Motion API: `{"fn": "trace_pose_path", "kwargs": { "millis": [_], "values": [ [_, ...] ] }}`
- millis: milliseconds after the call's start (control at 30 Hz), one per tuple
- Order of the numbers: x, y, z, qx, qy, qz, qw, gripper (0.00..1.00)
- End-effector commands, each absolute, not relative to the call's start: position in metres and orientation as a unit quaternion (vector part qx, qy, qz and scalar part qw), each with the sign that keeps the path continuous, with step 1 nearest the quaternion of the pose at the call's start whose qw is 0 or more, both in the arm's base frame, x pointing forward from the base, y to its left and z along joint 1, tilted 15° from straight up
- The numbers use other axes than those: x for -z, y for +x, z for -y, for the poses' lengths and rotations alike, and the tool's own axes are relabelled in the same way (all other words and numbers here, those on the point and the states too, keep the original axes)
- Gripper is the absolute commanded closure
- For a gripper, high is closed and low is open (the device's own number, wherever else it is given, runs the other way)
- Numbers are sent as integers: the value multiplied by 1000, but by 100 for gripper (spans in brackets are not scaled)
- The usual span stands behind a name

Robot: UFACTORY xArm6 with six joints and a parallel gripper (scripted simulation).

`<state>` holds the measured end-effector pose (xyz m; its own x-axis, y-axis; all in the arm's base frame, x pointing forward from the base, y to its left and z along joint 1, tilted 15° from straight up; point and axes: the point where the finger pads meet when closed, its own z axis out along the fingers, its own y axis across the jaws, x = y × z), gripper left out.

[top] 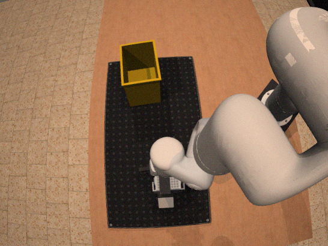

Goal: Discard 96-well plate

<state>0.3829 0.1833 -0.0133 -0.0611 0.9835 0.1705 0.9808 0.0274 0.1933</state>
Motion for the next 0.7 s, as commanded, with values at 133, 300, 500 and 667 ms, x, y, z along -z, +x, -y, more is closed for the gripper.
{"fn": "trace_pose_path", "kwargs": {
  "millis": [133,300,500,667],
  "values": [
    [17,385,-185,-135,684,-716,5,0],
    [17,385,-185,-135,684,-716,5,0],
    [18,385,-185,-135,684,-716,5,0],
    [22,386,-186,-135,684,-716,5,0]
  ]
}}
